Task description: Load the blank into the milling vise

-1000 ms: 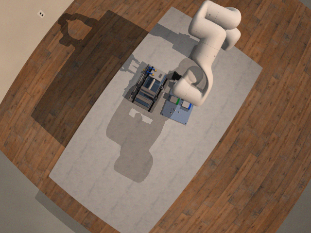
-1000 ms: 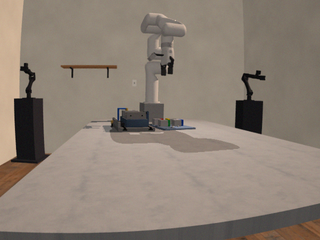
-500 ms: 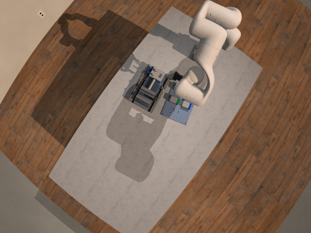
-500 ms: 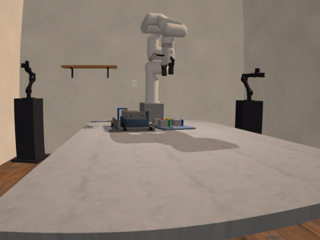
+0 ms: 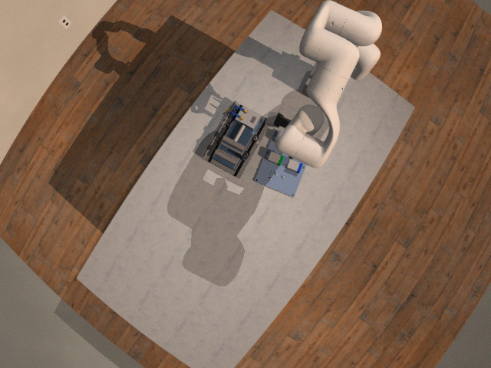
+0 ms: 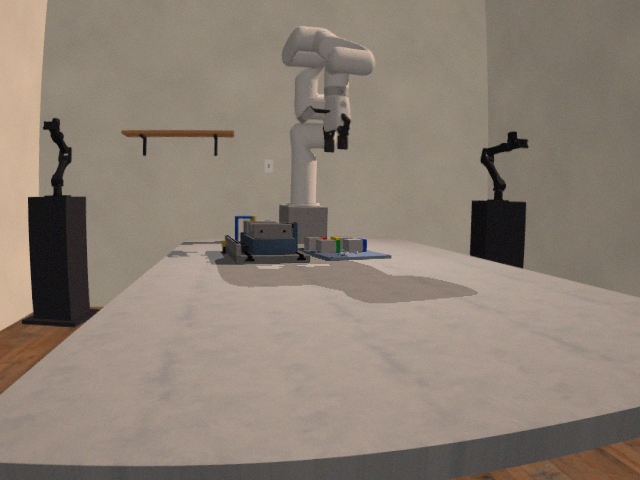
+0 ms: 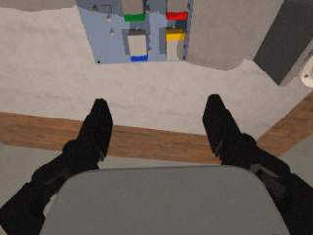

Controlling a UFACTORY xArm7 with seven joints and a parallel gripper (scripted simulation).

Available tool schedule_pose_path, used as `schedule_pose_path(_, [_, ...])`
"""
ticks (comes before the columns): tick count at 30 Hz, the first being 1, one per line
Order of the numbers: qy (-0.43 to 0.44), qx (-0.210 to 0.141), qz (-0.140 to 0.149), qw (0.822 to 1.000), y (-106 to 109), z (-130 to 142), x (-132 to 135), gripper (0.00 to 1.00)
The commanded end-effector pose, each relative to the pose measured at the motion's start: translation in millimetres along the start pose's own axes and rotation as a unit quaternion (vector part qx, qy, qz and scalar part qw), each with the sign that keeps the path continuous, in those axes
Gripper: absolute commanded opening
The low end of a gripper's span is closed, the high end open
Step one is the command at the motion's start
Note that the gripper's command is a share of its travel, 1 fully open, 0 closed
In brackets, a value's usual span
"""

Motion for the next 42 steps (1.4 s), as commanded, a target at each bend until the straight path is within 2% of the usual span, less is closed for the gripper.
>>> schedule_pose_path(1, [0.000,0.000,-0.002,1.000,0.9,1.0,-0.2,1.00])
schedule_pose_path(42, [0.000,0.000,-0.002,1.000,0.0,4.8,1.5,1.00])
Point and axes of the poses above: the point where the finger pads meet when closed, its own y axis back along the fingers, its own x axis across the jaws, z = x × y, the point moved 6 cm from there along y, back along the fingers, and after that the axes turned 4 degrees about -y, right-handed, at the moved point
